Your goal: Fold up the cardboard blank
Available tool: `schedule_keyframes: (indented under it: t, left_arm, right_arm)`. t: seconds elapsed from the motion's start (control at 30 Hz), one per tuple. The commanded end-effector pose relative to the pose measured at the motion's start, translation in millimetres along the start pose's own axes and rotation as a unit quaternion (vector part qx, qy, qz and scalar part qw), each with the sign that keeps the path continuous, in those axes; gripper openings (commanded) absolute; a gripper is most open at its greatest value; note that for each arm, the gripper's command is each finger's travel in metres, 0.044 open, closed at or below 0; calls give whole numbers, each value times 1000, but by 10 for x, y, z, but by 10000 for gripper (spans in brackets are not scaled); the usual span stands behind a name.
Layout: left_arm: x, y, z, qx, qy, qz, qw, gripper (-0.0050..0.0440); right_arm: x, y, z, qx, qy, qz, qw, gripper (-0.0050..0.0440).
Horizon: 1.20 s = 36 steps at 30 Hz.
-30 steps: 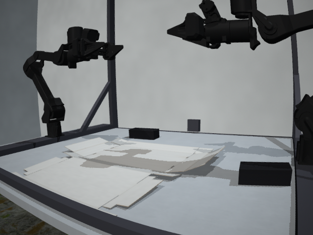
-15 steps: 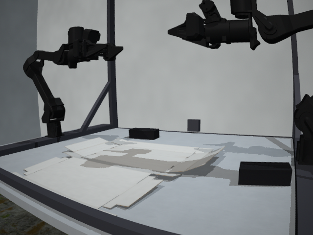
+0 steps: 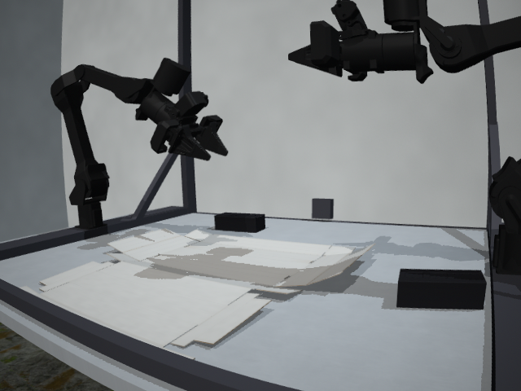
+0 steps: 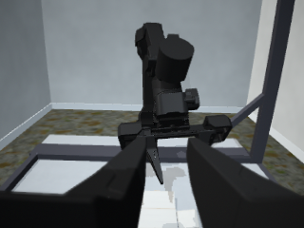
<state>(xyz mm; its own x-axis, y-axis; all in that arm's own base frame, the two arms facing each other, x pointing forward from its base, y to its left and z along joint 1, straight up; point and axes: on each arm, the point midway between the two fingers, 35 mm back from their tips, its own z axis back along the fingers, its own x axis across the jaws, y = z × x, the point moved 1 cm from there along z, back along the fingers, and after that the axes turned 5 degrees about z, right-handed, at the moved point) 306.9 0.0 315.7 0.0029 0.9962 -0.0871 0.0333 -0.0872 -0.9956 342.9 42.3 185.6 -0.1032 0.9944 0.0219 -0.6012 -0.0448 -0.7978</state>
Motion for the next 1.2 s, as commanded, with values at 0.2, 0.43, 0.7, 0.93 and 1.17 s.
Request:
schedule_keyframes:
  t: [0.2, 0.43, 0.7, 0.93, 1.17]
  left_arm:
    - [-6, -67, 10, -8, 1, 0, 1000, 0]
    - [-6, -67, 10, -8, 1, 0, 1000, 0]
    - [-6, -67, 10, -8, 1, 0, 1000, 0]
    - [-27, 41, -71, 24, 3, 5, 1000, 74]
    - [-163, 622, -406, 186, 9, 26, 982, 194]
  right_arm:
    - [278, 568, -416, 228, -11, -12, 974, 282]
    - [399, 971, -475, 354, -1, -8, 935, 282]
    - [452, 1220, -432, 435, 11, -3, 900, 282]
    - [452, 1220, -432, 435, 11, -3, 900, 282]
    - [452, 1220, -432, 435, 11, -3, 900, 282]
